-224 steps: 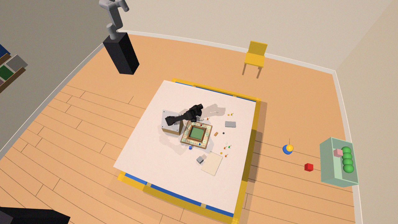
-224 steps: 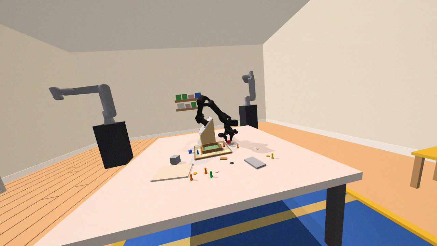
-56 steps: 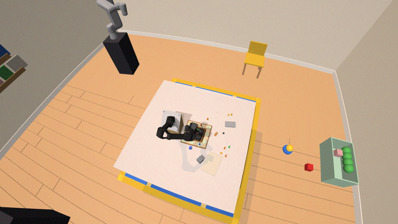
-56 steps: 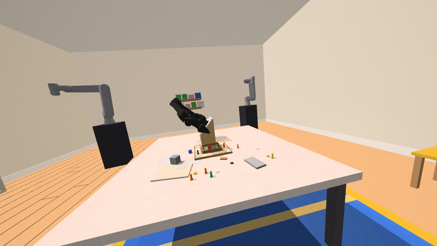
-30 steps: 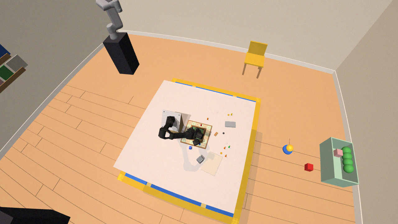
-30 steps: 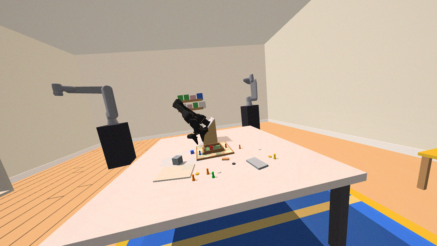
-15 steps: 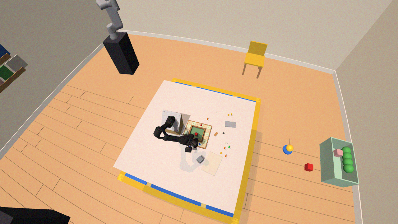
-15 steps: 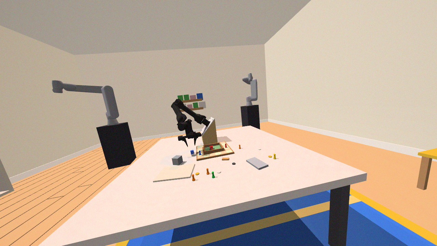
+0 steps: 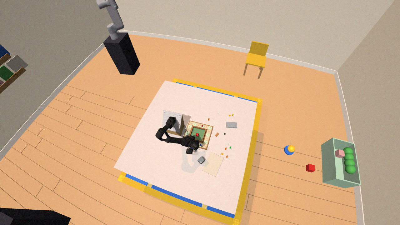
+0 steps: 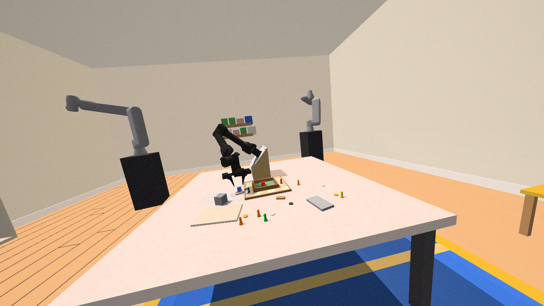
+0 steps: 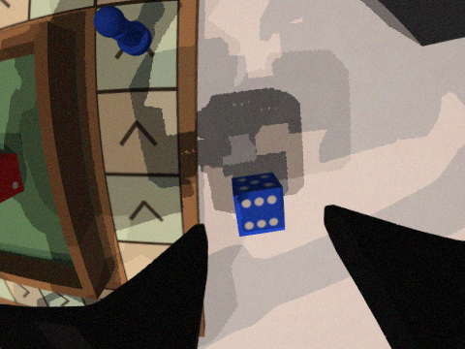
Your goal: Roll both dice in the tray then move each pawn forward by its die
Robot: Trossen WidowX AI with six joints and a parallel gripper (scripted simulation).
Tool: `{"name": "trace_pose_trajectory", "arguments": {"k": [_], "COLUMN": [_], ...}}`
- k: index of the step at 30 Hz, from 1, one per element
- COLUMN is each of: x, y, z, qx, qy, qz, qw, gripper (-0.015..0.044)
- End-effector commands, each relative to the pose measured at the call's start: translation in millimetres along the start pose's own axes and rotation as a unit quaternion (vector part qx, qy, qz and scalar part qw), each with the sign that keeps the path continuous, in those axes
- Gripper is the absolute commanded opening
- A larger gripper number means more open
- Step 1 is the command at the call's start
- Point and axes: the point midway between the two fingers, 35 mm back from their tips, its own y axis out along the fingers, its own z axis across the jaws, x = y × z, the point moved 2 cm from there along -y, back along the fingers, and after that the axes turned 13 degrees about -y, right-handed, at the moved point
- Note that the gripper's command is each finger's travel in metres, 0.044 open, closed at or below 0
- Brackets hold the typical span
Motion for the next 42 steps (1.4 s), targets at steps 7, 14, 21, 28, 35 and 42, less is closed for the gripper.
{"name": "trace_pose_trajectory", "arguments": {"k": [7, 14, 21, 28, 35, 42], "x": [-1, -1, -1, -1, 5, 7], "y": [17, 28, 29, 29, 3, -40], "z": [1, 1, 1, 1, 2, 4], "qx": [0.003, 0.002, 0.002, 0.002, 0.008, 0.010], "qy": [-0.002, -0.003, -0.003, -0.003, -0.001, -0.001], "qz": [0.001, 0.002, 0.002, 0.002, 0.000, 0.000], "qw": [1.000, 1.000, 1.000, 1.000, 1.000, 1.000], "gripper": [0.0275, 0.0275, 0.0144, 0.0058, 0.0000, 0.0000]}}
